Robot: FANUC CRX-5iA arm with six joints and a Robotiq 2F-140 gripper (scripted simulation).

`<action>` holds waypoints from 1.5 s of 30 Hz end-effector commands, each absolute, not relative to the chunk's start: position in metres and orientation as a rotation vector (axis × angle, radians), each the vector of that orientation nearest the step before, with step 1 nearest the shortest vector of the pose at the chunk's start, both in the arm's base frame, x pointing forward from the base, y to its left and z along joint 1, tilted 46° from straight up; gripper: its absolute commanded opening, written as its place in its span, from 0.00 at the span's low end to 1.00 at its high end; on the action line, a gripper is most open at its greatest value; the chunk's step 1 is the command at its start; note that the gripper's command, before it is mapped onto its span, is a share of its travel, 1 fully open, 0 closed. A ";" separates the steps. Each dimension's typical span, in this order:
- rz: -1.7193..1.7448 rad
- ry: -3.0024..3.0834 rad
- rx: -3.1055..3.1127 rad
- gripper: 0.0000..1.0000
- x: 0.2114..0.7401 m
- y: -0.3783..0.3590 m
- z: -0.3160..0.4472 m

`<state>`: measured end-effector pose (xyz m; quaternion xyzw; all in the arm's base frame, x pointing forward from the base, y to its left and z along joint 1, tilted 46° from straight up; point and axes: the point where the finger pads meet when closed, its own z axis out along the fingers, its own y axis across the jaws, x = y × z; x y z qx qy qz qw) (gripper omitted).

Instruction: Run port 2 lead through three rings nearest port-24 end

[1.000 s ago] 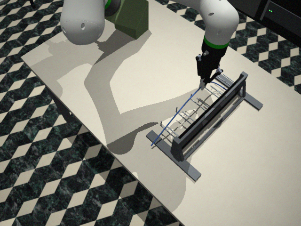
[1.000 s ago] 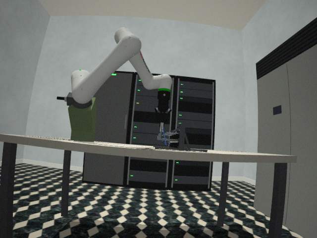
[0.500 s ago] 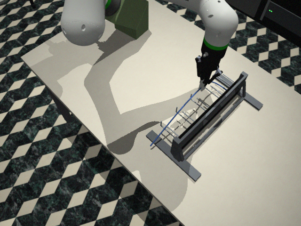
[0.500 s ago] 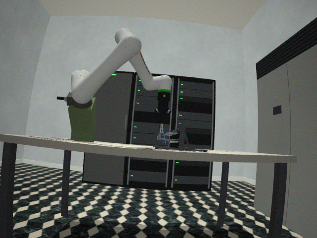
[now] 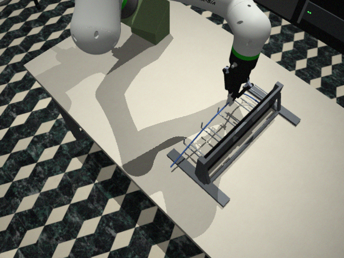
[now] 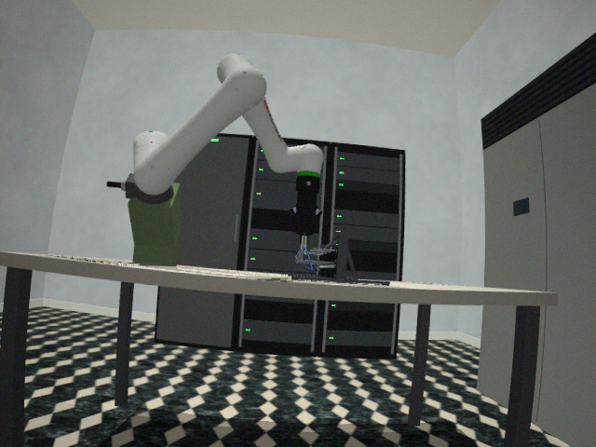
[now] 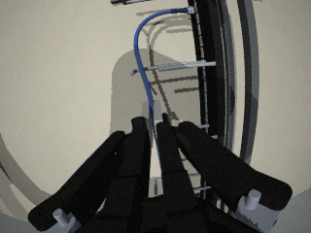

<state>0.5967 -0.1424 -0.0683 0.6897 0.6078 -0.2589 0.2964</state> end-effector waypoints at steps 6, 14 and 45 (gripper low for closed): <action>-0.687 1.617 1.834 0.00 0.597 -0.149 -0.075; -0.687 1.617 1.834 0.00 0.597 -0.154 -0.080; -0.687 1.617 1.834 0.00 0.597 -0.167 -0.092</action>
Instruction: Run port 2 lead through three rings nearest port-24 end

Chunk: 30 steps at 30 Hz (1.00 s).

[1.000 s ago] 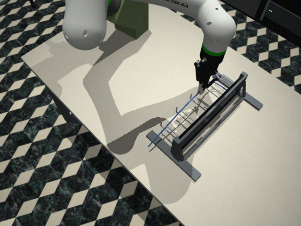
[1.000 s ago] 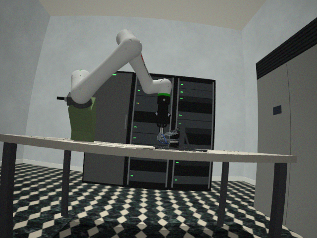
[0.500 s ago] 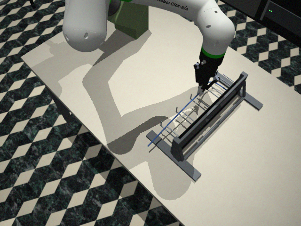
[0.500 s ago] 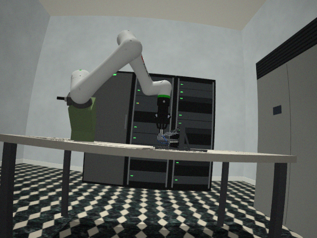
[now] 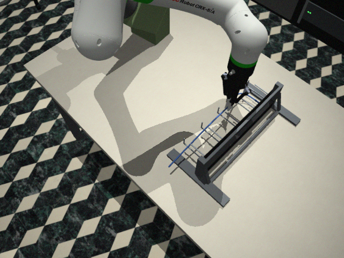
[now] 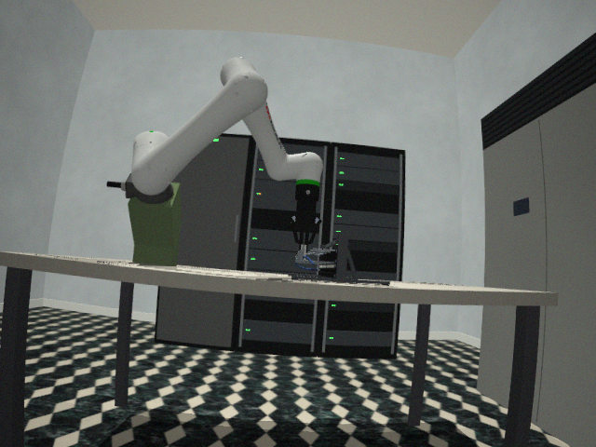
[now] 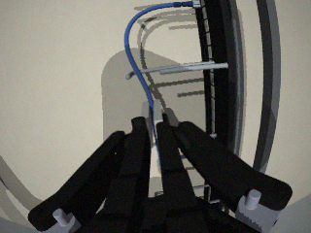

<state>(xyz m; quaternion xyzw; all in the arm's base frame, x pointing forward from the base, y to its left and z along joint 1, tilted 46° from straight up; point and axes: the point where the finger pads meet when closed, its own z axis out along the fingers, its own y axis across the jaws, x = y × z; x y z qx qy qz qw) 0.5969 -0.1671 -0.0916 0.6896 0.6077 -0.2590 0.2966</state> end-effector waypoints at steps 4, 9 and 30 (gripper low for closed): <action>-0.687 1.617 1.834 0.00 0.597 -0.167 -0.092; -0.687 1.617 1.834 0.00 0.597 -0.167 -0.092; -0.687 1.617 1.834 0.00 0.612 -0.168 -0.091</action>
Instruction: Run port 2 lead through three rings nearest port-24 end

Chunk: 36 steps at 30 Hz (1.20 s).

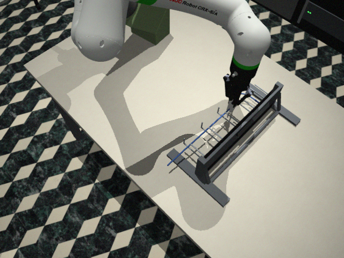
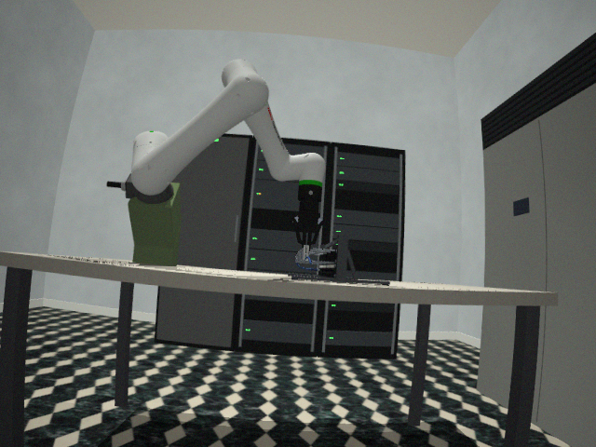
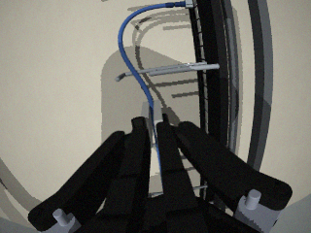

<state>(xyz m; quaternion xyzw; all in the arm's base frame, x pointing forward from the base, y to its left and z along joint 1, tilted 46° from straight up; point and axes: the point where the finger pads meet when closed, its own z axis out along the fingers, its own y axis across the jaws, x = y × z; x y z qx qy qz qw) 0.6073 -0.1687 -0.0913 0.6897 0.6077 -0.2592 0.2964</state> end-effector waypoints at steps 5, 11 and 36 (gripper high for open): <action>-0.687 1.617 1.834 0.00 0.617 -0.169 -0.090; -0.687 1.617 1.834 0.00 0.626 -0.170 -0.090; -0.687 1.617 1.834 0.00 0.637 -0.170 -0.089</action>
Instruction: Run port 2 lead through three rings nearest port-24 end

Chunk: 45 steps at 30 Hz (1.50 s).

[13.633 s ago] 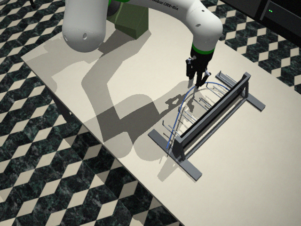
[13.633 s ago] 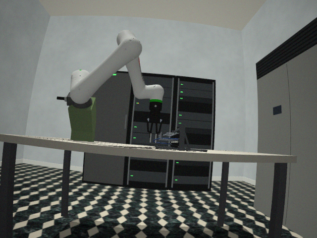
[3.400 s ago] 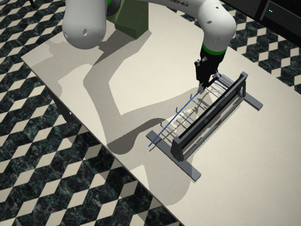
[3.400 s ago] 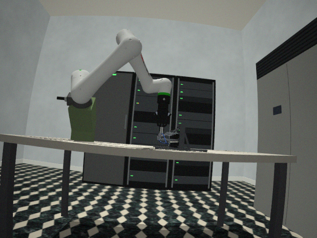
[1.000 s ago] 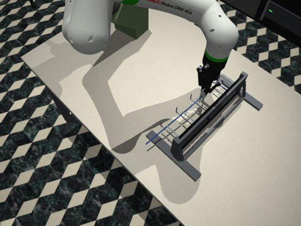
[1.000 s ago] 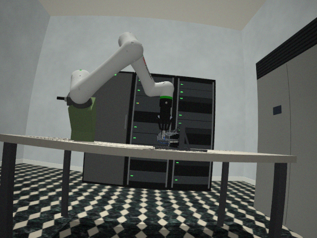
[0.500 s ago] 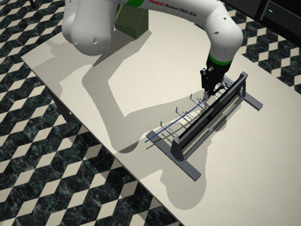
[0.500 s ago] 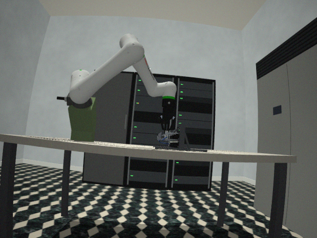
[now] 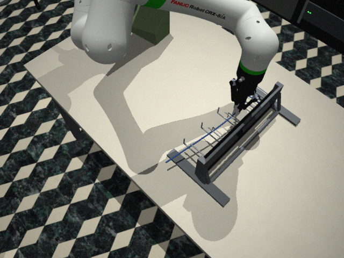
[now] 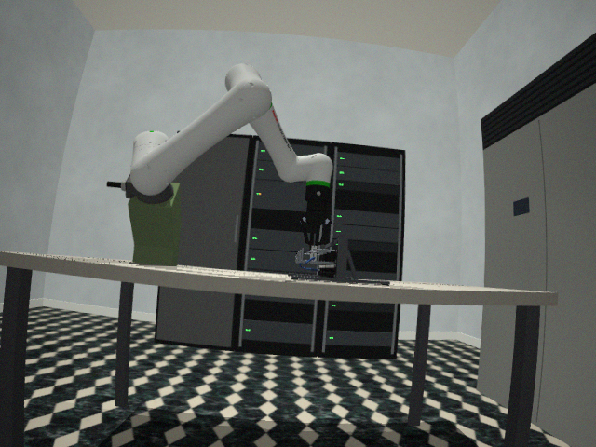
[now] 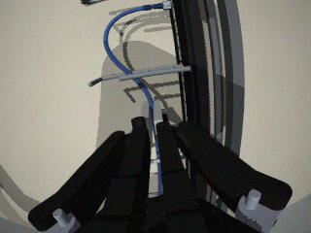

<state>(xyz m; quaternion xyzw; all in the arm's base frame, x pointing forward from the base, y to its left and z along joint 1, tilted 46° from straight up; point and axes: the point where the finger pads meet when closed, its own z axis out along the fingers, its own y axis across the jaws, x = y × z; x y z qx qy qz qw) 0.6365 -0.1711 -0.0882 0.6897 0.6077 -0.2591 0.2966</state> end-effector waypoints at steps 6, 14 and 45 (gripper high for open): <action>-0.687 1.617 1.834 0.00 0.637 -0.170 -0.089; -0.687 1.617 1.834 0.20 0.637 -0.170 -0.089; -0.687 1.617 1.834 0.20 0.637 -0.170 -0.089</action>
